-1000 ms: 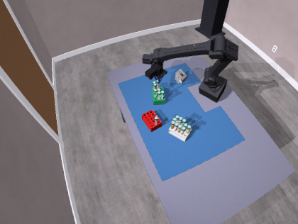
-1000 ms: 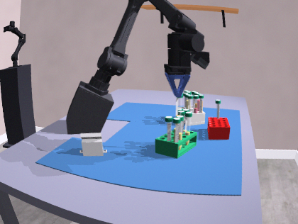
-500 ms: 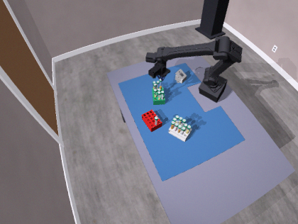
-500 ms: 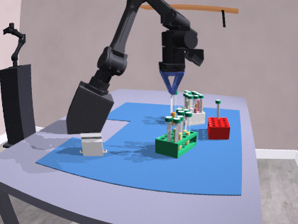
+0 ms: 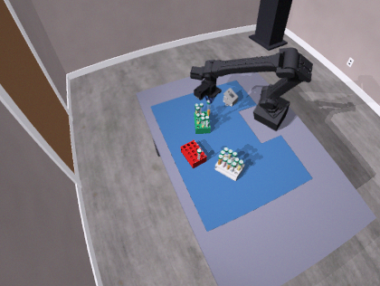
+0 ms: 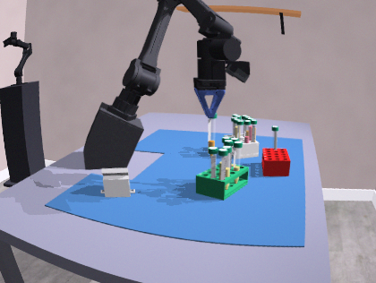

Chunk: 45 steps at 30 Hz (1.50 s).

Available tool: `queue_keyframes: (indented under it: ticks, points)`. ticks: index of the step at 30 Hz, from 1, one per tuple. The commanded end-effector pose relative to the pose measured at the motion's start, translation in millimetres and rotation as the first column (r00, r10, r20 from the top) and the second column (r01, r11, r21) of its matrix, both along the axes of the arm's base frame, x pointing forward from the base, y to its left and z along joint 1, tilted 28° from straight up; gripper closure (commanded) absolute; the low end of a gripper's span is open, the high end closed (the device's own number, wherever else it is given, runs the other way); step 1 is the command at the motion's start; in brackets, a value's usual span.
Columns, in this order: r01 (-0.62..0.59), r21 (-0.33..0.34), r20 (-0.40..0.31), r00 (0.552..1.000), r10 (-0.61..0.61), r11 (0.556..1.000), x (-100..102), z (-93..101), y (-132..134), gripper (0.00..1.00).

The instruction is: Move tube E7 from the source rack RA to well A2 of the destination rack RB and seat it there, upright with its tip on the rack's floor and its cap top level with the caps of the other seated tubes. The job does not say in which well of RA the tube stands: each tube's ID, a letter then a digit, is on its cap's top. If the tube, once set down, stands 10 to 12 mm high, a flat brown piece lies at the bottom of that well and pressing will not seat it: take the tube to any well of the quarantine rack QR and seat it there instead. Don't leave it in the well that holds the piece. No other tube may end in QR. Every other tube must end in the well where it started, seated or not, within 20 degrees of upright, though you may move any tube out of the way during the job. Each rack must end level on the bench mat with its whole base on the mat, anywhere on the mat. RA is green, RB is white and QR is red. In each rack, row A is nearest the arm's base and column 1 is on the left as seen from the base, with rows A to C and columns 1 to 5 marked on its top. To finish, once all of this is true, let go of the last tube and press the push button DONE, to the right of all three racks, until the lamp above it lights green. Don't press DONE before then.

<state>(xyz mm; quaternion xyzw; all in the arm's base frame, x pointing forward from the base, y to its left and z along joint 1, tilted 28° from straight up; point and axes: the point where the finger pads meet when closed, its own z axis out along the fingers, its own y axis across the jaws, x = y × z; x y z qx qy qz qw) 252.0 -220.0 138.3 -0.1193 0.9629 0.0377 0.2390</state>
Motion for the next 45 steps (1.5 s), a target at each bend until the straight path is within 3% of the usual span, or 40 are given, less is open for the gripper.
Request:
queue_keyframes:
  ticks: [1,18,27,33,45]
  points:
    - [0.005,-0.004,0.005,1.000,-0.005,1.000,-11.7,3.0,4.1,1.00]
    - [0.005,-0.004,0.004,1.000,-0.005,1.000,-29.1,-4.7,16.2,1.00]
    - [-0.002,0.004,-0.001,1.000,0.002,1.000,-9.9,4.9,37.1,1.00]
    - [-0.001,-0.033,0.034,0.999,0.002,0.999,13.5,35.0,38.2,1.00]
    - [-0.001,-0.040,0.052,0.999,0.003,0.999,37.5,51.7,59.7,1.00]
